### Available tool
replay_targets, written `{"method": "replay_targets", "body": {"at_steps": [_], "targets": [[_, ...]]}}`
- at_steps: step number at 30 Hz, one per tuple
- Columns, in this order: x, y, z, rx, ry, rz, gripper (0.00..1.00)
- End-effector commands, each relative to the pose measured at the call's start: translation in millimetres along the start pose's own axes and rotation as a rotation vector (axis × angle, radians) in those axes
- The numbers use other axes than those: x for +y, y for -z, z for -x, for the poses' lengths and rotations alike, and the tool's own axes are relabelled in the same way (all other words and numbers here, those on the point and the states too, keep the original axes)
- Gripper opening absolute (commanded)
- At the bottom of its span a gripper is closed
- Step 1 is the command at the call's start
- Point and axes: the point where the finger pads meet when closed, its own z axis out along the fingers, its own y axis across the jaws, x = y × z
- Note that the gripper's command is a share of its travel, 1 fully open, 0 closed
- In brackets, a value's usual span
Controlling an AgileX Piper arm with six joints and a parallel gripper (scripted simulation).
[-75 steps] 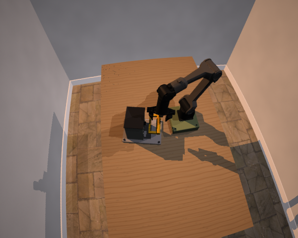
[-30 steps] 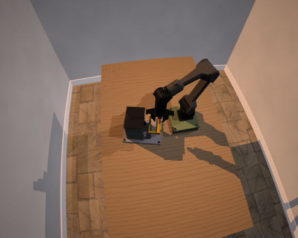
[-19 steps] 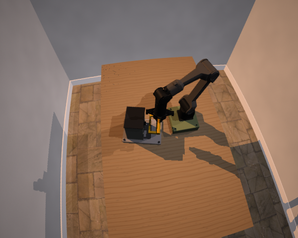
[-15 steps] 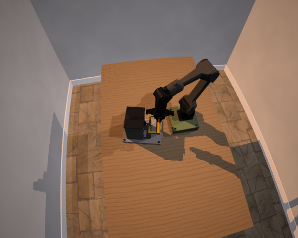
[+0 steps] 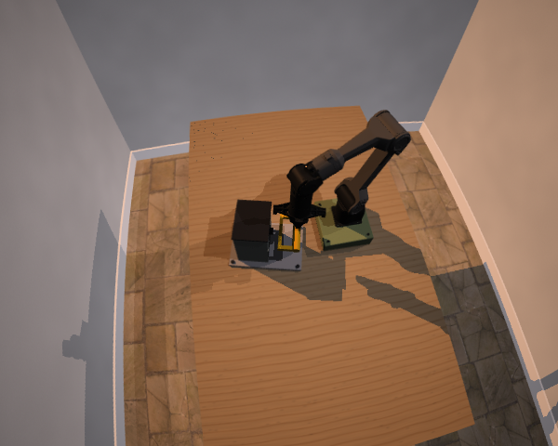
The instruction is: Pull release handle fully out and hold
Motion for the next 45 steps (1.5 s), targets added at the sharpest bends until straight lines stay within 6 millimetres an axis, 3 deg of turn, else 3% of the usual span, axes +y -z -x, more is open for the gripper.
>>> {"method": "replay_targets", "body": {"at_steps": [1, 2, 3, 45], "targets": [[-0.9, 0.3, 0.4, 0.002, 0.001, 0.0, 0.0], [-0.9, 0.3, 0.4, 0.002, 0.001, 0.0, 0.0], [-0.9, 0.3, 0.4, 0.002, 0.001, 0.0, 0.67], [-0.7, -0.7, 0.2, 0.002, 0.001, 0.0, 0.67]]}}
